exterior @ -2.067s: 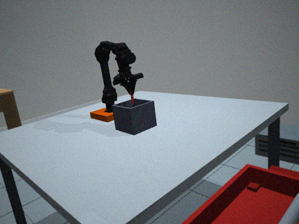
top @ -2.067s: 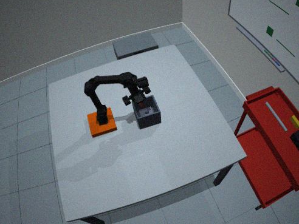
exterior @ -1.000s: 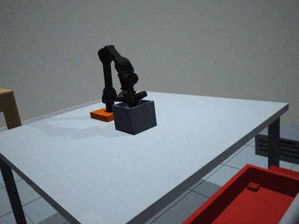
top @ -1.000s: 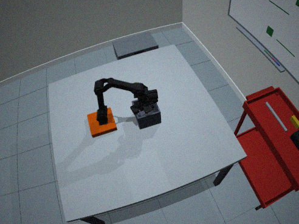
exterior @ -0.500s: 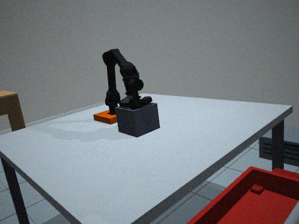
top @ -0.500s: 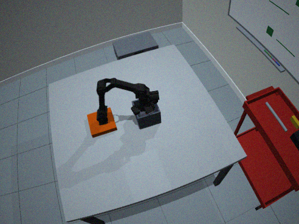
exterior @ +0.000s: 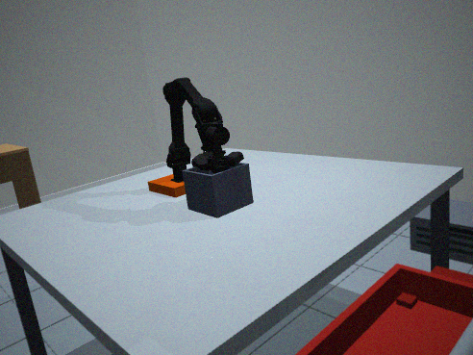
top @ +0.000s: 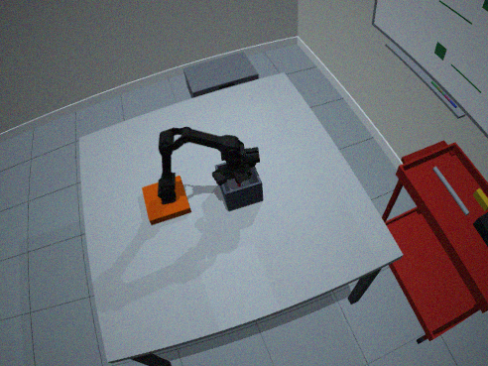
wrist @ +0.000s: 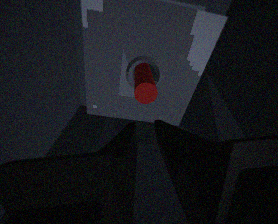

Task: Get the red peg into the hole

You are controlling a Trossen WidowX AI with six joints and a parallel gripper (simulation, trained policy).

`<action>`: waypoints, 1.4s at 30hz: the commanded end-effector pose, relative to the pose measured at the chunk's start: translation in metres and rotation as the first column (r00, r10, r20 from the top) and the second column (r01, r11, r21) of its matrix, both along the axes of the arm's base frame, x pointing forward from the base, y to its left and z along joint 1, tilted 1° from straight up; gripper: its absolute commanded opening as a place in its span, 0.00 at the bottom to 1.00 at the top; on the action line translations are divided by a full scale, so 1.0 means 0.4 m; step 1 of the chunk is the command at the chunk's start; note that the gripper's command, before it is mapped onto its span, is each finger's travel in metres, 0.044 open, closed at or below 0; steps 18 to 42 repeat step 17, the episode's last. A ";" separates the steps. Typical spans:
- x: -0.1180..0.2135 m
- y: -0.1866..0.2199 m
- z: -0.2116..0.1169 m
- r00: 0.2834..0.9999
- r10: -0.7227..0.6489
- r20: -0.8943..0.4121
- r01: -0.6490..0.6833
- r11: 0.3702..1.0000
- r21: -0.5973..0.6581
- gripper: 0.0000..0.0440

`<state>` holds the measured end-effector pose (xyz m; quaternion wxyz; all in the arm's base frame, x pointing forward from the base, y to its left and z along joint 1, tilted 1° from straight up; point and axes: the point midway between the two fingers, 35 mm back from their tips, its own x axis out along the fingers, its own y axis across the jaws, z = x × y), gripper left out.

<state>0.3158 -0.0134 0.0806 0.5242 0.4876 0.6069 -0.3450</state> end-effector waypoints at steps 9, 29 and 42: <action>-0.018 0.031 -0.013 0.998 -0.004 -0.055 0.006 0.999 0.035 0.21; -0.031 0.044 -0.008 0.997 -0.005 -0.080 0.008 0.999 0.038 0.22; -0.031 0.044 -0.008 0.997 -0.005 -0.080 0.008 0.999 0.038 0.22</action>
